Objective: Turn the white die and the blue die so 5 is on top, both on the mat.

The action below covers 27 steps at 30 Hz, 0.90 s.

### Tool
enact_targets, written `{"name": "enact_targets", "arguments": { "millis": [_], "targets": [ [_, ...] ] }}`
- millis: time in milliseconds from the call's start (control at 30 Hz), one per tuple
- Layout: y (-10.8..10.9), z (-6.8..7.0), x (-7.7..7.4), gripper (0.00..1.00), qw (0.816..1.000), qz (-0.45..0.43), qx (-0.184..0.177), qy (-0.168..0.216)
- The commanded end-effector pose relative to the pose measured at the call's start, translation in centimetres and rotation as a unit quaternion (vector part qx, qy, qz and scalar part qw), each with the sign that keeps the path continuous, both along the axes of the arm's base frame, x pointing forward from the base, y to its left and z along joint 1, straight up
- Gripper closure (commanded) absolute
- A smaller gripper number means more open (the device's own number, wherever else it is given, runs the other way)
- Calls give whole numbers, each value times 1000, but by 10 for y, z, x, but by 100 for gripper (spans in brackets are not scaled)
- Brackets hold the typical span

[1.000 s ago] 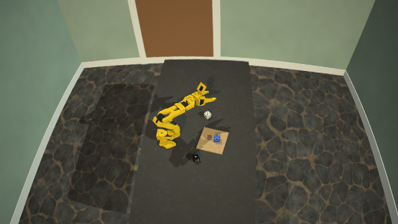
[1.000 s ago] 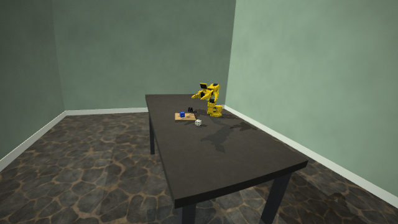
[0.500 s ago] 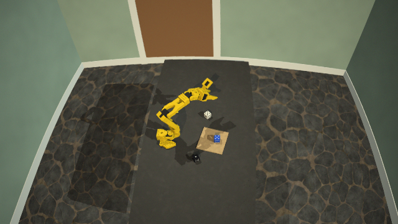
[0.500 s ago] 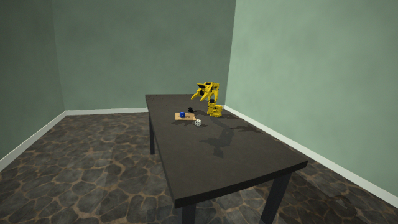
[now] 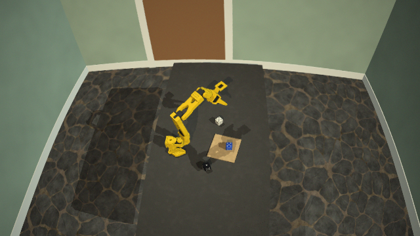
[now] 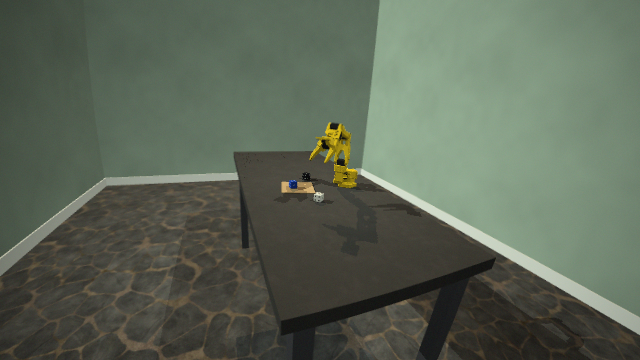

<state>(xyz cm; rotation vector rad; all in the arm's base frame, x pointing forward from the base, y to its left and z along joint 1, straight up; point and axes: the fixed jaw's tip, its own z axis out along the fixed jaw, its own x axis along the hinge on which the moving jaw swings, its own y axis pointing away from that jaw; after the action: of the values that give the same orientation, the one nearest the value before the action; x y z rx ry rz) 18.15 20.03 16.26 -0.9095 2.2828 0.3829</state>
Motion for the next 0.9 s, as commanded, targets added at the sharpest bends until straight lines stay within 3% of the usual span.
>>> {"name": "enact_targets", "arguments": {
  "millis": [0, 400, 867],
  "targets": [
    [-1, 14, -5, 65, 1000, 2, -16, 20],
    [-9, 12, -14, 65, 997, 2, -54, 58],
    [-10, 11, -15, 65, 996, 2, -62, 65]
  ]
}}
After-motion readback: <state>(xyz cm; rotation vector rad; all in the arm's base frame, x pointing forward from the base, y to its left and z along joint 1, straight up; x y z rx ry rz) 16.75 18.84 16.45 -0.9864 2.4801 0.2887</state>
